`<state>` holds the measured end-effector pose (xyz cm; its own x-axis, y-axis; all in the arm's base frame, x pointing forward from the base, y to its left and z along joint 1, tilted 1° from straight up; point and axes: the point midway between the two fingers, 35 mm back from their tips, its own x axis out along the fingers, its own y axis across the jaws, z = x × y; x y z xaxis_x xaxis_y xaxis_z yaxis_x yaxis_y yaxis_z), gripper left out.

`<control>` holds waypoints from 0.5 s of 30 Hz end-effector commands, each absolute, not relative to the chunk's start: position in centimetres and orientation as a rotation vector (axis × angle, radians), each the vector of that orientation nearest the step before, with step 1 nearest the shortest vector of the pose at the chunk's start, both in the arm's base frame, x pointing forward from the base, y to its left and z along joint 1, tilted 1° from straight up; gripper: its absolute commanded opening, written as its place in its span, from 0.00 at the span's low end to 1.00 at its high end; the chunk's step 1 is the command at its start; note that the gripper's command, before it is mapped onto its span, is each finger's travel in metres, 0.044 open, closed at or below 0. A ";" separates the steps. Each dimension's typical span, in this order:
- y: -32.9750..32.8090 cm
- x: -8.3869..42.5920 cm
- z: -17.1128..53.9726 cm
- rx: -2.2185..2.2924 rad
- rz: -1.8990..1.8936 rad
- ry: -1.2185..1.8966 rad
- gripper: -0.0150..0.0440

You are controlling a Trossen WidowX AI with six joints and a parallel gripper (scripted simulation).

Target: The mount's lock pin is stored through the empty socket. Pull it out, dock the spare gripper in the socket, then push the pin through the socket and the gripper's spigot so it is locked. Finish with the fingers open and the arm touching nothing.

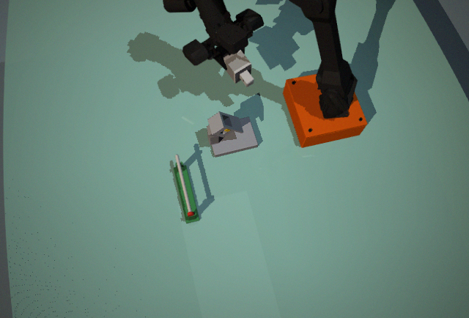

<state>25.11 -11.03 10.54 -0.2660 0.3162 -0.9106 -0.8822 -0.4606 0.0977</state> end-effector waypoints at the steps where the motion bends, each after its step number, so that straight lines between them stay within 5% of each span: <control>1: -10.4 24.9 10.8 -1.094 1.803 0.862 0.25; 15: -8.2 24.6 11.6 -0.964 1.626 1.112 0.25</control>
